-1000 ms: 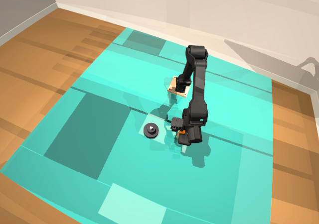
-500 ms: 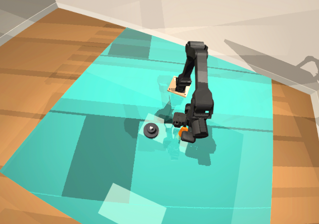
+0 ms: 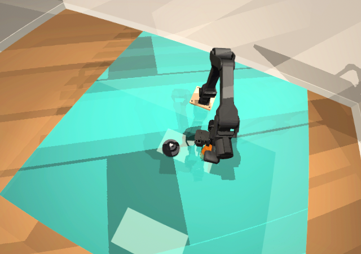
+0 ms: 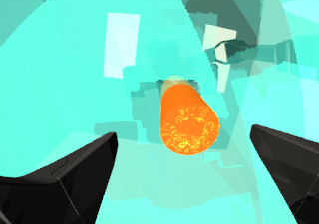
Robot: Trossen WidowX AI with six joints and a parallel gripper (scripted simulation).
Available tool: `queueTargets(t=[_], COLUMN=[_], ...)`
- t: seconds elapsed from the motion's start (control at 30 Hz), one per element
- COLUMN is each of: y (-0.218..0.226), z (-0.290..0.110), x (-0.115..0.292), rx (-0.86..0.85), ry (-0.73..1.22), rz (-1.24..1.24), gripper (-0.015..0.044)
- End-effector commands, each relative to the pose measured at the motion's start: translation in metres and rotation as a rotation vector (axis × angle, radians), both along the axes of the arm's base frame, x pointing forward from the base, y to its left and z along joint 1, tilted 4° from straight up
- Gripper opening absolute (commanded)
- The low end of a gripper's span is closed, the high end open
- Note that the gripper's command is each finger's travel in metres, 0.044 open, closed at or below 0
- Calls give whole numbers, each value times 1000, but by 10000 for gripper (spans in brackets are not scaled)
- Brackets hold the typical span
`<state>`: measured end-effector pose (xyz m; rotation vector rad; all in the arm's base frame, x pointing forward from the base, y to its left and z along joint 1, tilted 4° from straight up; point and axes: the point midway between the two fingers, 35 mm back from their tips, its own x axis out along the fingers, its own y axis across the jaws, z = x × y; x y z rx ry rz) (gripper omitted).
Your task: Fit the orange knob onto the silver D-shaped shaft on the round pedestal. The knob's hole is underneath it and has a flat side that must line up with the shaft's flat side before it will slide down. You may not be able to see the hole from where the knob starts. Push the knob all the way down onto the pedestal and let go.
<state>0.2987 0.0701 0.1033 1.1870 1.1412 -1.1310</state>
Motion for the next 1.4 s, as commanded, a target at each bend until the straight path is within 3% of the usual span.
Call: queueTargets(t=[0.0,1.03,1.37], y=[0,-2,-2], z=[-10,-57,-57], x=[-1,1,1], rx=[0,0,0], ry=[12,13,13], rz=[0,0,0], gripper=[440,440,178])
